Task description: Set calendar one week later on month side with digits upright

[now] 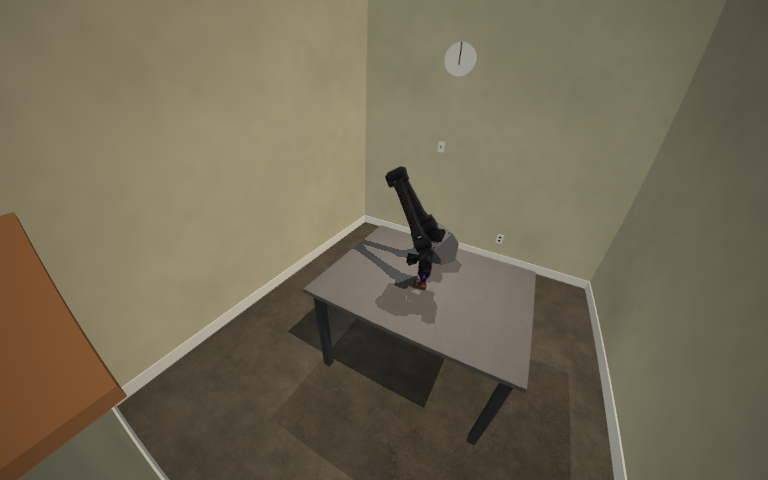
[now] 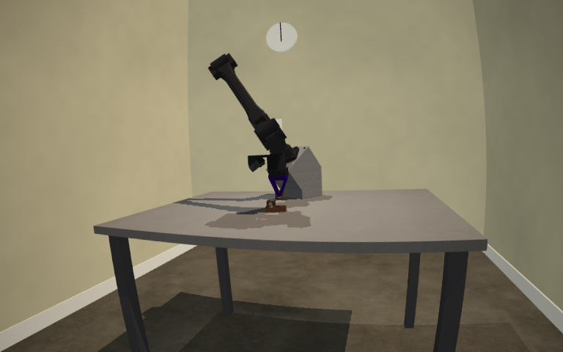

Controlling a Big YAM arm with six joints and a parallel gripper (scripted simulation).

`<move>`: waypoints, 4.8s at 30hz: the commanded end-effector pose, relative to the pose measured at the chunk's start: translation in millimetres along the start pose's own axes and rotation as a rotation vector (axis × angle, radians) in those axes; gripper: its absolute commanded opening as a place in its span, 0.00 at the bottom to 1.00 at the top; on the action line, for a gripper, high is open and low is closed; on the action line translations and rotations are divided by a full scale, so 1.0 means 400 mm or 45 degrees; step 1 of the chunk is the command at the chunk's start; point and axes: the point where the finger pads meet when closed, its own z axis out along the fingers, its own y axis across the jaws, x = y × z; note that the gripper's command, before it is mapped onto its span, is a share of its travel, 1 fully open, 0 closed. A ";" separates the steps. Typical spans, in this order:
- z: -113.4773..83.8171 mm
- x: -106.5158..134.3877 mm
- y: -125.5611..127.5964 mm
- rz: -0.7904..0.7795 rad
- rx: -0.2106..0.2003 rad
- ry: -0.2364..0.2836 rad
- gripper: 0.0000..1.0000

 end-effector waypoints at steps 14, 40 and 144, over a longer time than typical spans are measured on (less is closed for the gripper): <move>-0.007 -0.002 -0.004 -0.008 -0.019 0.001 0.26; -0.006 -0.005 0.006 0.000 -0.016 0.000 0.26; 0.067 -0.005 -0.013 -0.009 0.011 -0.005 0.26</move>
